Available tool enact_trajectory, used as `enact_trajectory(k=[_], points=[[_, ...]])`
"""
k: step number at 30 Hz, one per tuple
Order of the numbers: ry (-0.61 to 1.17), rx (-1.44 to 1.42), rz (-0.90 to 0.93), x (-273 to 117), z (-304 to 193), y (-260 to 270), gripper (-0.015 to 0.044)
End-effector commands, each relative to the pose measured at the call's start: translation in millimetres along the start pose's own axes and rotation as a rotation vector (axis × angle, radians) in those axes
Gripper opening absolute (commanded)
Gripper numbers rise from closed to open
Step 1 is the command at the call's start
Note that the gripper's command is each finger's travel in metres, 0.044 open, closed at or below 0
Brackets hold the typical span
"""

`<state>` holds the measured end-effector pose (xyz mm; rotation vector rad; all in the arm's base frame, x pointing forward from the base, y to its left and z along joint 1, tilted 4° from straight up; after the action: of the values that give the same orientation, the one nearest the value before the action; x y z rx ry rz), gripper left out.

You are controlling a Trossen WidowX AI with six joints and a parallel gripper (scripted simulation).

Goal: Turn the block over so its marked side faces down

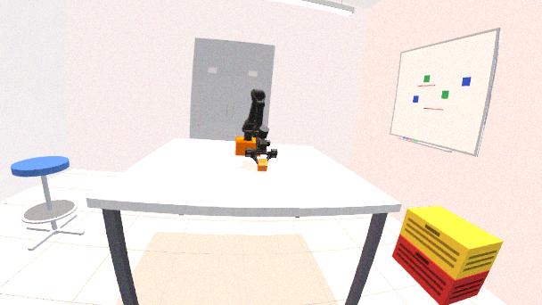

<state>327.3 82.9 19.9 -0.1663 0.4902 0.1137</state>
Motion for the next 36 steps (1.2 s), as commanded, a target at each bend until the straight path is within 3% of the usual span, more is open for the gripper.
enact_trajectory(k=[1, 22, 36], points=[[-0.024, -0.005, -0.015, -5.7, -10.3, -1.2, 0.0], [-0.082, -0.004, -0.025, -11.7, -11.6, -1.8, 0.0], [-0.082, -0.004, -0.025, -11.7, -11.6, -1.8, 0.0367]])
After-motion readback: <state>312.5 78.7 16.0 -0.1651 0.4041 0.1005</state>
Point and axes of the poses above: the point midway between the two fingers, 35 mm back from their tips, its own x axis out along the fingers, its own y axis across the jaws, z = x × y, the point moved 6 cm from there along -x, back along the fingers, and after that the axes turned 9 degrees about -x, right-handed, at the moved point
